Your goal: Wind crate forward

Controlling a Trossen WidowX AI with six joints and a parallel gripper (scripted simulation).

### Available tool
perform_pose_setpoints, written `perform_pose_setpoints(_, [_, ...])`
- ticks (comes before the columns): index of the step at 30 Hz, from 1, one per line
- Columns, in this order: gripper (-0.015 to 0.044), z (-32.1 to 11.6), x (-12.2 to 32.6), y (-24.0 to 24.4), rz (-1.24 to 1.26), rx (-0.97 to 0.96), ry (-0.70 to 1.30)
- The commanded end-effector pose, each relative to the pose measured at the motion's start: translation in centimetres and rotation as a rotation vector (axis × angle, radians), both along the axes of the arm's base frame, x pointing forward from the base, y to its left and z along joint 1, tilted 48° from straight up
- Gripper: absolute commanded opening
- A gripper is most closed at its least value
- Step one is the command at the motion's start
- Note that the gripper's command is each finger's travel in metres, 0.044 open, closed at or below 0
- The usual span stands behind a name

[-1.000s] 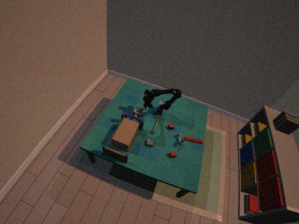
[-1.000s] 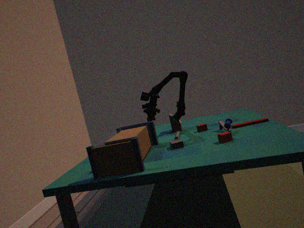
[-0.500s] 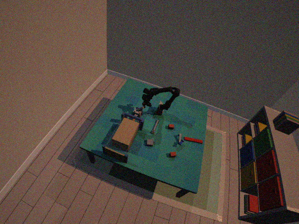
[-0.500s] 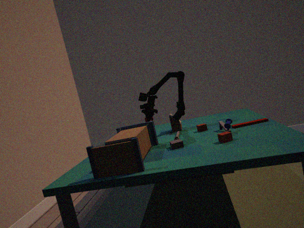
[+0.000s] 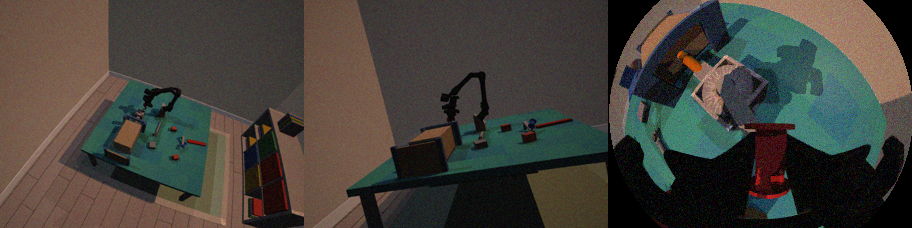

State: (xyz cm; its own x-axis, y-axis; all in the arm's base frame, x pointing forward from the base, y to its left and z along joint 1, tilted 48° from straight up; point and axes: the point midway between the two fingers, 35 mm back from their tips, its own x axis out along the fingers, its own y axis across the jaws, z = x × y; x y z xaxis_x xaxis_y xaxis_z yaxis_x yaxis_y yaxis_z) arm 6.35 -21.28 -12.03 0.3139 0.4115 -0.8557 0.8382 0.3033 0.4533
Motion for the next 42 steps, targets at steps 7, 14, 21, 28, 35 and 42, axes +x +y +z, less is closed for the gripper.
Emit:
perform_pose_setpoints(7, [0.0000,-1.7,-0.6,-1.4,0.015,-0.021,0.016])
perform_pose_setpoints(14, [0.0000,-2.5,-0.7,-2.2,0.015,-0.022,0.016])
perform_pose_setpoints(21, [0.0000,-3.5,-0.6,-3.2,0.015,-0.024,0.016])
perform_pose_setpoints(28, [0.0000,-5.2,0.0,-4.9,0.015,-0.026,0.015])
perform_pose_setpoints(35, [0.0000,-5.8,0.5,-5.7,0.015,-0.027,0.015])
perform_pose_setpoints(42, [0.0000,-6.5,1.1,-6.4,0.015,-0.028,0.014])
